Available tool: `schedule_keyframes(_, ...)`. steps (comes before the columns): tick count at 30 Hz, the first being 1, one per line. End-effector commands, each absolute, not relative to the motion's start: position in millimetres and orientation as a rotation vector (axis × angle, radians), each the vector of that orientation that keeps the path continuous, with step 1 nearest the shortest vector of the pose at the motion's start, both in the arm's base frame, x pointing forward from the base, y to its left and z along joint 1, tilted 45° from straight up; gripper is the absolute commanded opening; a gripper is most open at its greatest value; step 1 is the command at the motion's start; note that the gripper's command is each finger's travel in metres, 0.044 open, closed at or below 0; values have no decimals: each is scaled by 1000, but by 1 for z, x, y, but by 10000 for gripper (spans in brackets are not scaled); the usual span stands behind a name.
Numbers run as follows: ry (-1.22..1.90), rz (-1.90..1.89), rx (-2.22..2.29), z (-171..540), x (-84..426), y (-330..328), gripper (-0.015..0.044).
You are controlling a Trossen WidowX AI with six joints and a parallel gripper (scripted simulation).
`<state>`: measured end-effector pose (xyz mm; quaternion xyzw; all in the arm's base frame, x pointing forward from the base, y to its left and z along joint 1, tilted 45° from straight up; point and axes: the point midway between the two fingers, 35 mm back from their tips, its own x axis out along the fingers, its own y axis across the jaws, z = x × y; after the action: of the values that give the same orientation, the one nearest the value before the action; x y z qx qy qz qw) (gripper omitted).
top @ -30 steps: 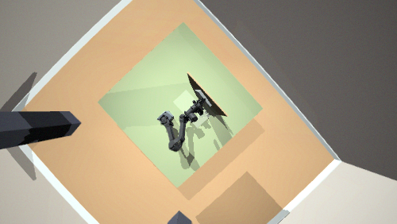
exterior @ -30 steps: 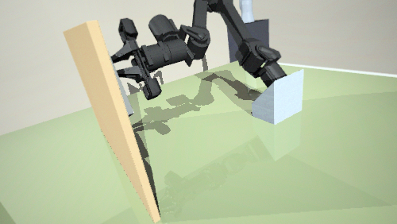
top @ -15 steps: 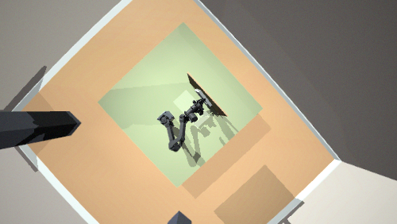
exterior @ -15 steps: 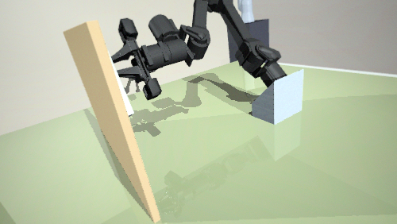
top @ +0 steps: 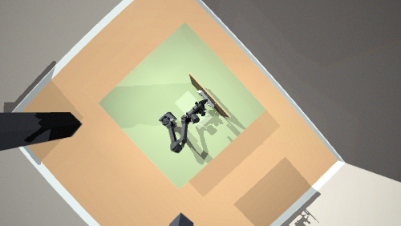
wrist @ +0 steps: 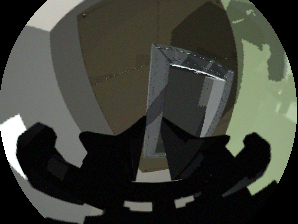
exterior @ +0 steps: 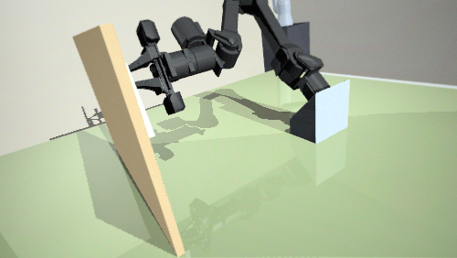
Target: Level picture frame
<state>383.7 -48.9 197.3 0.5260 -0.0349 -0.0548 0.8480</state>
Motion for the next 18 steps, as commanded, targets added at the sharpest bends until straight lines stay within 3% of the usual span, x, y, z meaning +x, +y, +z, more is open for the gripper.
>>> schedule_keyframes(1, -76, -118, 1081, 197, 384, -49, 0)
schedule_keyframes(18, -71, -120, 996, 196, 384, -48, 0)
